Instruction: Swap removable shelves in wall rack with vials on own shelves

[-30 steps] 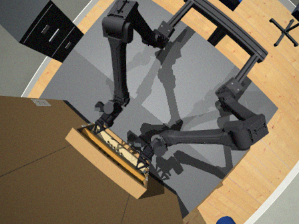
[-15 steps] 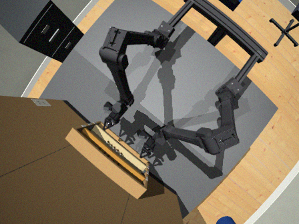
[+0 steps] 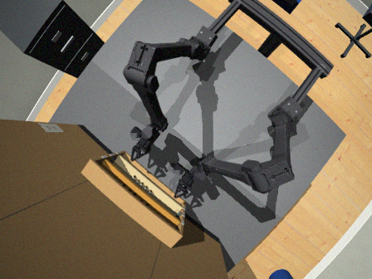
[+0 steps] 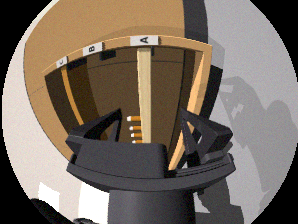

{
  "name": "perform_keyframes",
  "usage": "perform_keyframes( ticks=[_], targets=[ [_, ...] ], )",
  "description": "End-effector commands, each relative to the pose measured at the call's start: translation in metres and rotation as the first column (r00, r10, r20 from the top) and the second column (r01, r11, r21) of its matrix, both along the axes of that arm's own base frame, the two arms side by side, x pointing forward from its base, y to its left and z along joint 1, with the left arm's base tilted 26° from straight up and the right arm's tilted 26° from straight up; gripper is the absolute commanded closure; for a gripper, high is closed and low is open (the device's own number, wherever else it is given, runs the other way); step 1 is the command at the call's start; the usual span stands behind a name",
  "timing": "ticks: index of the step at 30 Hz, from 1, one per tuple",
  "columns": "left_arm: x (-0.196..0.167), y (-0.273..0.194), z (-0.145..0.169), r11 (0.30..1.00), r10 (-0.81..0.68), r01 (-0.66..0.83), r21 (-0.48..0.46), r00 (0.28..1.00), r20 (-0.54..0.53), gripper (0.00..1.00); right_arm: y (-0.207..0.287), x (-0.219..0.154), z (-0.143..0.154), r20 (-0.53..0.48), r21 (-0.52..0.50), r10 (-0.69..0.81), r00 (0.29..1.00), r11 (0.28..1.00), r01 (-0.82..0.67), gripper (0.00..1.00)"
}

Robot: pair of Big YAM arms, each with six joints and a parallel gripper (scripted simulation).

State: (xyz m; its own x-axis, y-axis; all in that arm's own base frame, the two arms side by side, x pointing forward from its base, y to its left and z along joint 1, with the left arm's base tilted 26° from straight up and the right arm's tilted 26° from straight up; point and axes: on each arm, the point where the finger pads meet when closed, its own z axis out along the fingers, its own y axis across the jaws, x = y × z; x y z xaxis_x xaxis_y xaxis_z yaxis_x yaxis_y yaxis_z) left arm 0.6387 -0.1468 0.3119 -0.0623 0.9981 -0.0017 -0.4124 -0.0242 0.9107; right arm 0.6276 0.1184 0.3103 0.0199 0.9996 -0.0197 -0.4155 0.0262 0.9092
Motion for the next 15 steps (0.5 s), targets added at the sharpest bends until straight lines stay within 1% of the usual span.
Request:
perform_keyframes(
  ticks=[1, 6, 9, 15],
  targets=[
    [0.009, -0.018, 0.014, 1.0, -0.019, 0.019, 0.011, 1.0, 0.025, 0.16, -0.004, 0.018, 0.011, 0.019, 0.009, -0.006, 1.0, 1.0, 0.006, 0.16],
    [0.015, -0.013, 0.022, 1.0, -0.01, 0.01, 0.01, 1.0, 0.029, 0.16, -0.004, 0.025, 0.015, 0.02, 0.011, -0.006, 1.0, 1.0, 0.005, 0.16],
    [0.023, -0.002, 0.022, 1.0, 0.002, -0.002, 0.001, 1.0, 0.026, 0.16, -0.005, 0.029, 0.017, 0.02, 0.009, -0.006, 1.0, 1.0, 0.006, 0.16],
    [0.029, -0.002, 0.023, 1.0, 0.001, -0.001, -0.001, 1.0, 0.025, 0.16, -0.005, 0.034, 0.02, 0.02, 0.01, -0.006, 1.0, 1.0, 0.006, 0.16]
  ],
)
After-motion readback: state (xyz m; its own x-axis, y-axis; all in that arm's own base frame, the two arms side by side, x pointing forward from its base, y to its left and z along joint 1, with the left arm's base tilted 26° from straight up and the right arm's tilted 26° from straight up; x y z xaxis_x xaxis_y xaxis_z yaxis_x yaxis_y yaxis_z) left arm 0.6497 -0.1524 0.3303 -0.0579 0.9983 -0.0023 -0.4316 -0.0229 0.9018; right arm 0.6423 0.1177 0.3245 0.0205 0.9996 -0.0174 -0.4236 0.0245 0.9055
